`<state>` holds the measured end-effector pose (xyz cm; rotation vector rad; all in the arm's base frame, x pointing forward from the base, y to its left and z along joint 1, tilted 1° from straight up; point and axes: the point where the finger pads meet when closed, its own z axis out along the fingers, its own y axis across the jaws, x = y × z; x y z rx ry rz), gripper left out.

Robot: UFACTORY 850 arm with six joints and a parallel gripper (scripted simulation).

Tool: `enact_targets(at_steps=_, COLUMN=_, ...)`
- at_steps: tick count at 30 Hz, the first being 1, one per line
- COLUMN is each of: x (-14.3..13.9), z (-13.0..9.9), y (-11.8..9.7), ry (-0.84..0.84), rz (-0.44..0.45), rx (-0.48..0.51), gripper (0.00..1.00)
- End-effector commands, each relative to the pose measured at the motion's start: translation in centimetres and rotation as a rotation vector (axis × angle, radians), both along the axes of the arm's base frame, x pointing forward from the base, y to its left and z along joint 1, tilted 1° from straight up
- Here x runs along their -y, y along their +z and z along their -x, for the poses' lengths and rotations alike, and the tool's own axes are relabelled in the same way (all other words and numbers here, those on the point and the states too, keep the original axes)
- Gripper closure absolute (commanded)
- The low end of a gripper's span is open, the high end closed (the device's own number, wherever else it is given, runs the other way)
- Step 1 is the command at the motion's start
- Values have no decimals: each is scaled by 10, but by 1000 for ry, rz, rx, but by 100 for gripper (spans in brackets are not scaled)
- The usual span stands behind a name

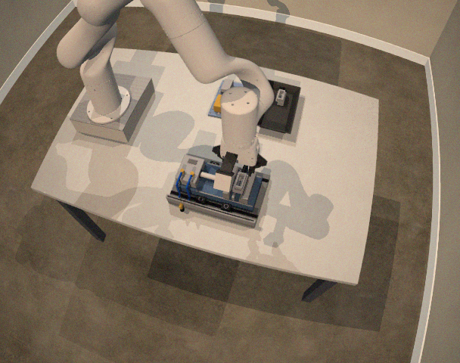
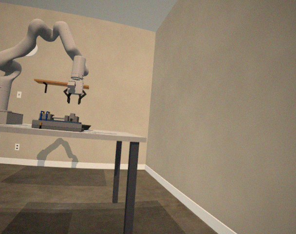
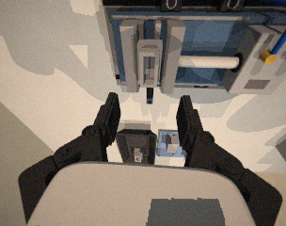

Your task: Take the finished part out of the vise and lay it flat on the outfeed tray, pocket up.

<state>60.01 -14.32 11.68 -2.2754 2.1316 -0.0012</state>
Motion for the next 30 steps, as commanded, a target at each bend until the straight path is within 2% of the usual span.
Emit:
enact_targets(at_steps=1, x=0, z=-1, y=-1, ry=0, rz=0, rx=2, gripper=31)
enact_targets(at_steps=19, x=0, z=-2, y=-24, ry=0, rz=0, rx=2, gripper=31)
enact_targets(at_steps=30, x=-1, z=-3, y=-44, ry=0, rz=0, rx=2, gripper=31)
